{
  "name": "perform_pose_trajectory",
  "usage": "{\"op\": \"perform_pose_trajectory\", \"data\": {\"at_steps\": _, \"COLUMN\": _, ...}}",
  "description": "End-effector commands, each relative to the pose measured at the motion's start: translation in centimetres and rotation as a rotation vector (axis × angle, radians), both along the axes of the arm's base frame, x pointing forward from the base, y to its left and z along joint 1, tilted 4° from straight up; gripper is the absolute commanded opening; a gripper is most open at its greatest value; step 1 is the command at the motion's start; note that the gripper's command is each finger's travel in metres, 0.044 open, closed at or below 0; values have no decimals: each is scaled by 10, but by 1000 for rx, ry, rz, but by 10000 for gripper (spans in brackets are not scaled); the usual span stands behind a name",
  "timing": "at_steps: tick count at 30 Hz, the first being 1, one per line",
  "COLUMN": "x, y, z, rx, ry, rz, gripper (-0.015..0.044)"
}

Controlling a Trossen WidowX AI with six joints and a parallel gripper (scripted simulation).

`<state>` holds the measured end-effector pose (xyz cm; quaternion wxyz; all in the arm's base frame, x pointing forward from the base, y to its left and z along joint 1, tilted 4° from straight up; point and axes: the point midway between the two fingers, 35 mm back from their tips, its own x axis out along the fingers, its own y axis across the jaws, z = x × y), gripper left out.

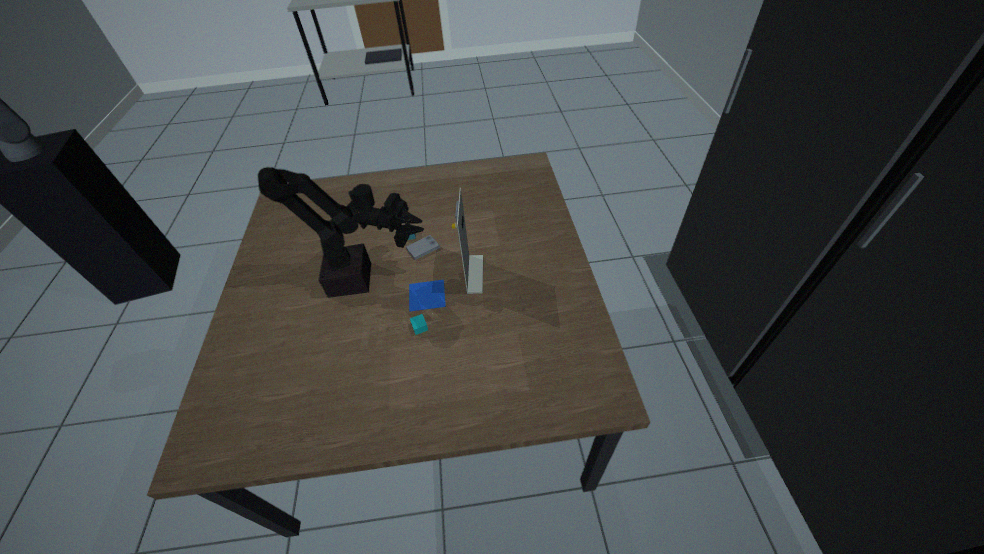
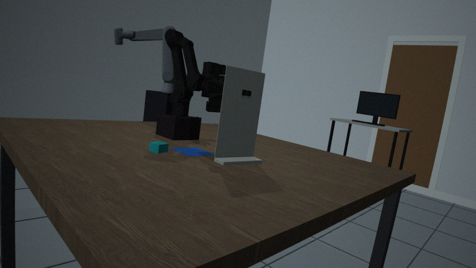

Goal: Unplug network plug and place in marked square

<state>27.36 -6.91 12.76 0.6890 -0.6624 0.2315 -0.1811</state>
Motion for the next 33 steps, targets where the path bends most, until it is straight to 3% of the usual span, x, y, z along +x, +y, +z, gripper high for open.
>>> {"op": "perform_pose_trajectory", "data": {"at_steps": 1, "x": 7, "y": -2, "z": 0, "rx": -11, "ry": 4, "rz": 5, "gripper": 156}}
{"op": "perform_pose_trajectory", "data": {"at_steps": 33, "x": 58, "y": -20, "z": -6, "rx": -55, "ry": -9, "rz": 18, "gripper": 156}}
